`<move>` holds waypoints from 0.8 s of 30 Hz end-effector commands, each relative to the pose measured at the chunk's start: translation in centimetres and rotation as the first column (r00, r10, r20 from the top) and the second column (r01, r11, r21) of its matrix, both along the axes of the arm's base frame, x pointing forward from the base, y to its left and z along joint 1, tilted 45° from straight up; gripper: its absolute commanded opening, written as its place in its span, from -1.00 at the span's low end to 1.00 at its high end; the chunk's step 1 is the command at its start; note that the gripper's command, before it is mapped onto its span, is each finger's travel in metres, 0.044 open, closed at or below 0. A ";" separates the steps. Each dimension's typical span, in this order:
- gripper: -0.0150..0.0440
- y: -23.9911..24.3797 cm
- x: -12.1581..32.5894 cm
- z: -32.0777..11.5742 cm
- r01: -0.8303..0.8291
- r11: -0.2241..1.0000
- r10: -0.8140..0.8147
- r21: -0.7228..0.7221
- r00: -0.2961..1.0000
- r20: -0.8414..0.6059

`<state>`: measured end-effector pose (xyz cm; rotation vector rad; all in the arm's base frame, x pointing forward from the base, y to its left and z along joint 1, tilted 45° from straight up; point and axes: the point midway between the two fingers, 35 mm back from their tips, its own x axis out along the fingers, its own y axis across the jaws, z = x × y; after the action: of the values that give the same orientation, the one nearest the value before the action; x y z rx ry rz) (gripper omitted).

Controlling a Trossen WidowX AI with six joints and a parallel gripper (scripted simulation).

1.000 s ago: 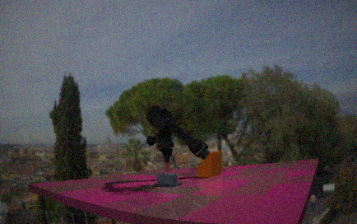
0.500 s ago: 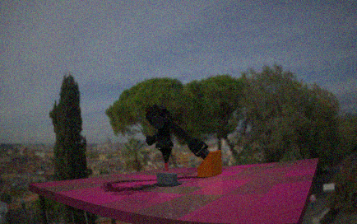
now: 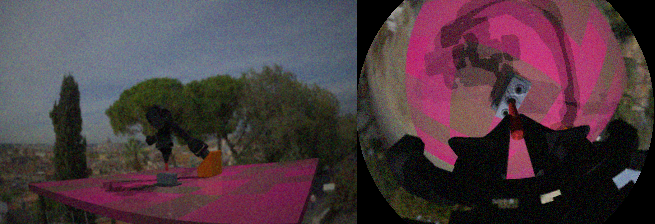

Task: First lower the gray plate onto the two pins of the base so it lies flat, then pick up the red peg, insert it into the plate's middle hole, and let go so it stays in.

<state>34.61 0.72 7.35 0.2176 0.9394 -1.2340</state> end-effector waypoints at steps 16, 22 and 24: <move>-0.49 0.0 0.0 0.0 0.000 1.000 0.000 0.000 1.000 0.000; -0.49 -0.3 0.0 -0.2 -0.001 1.000 0.001 -0.001 1.000 -0.001; -0.49 -0.5 0.0 -0.4 -0.001 1.000 0.001 -0.001 1.000 -0.001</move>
<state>34.74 0.66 7.23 0.2230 0.9365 -1.2308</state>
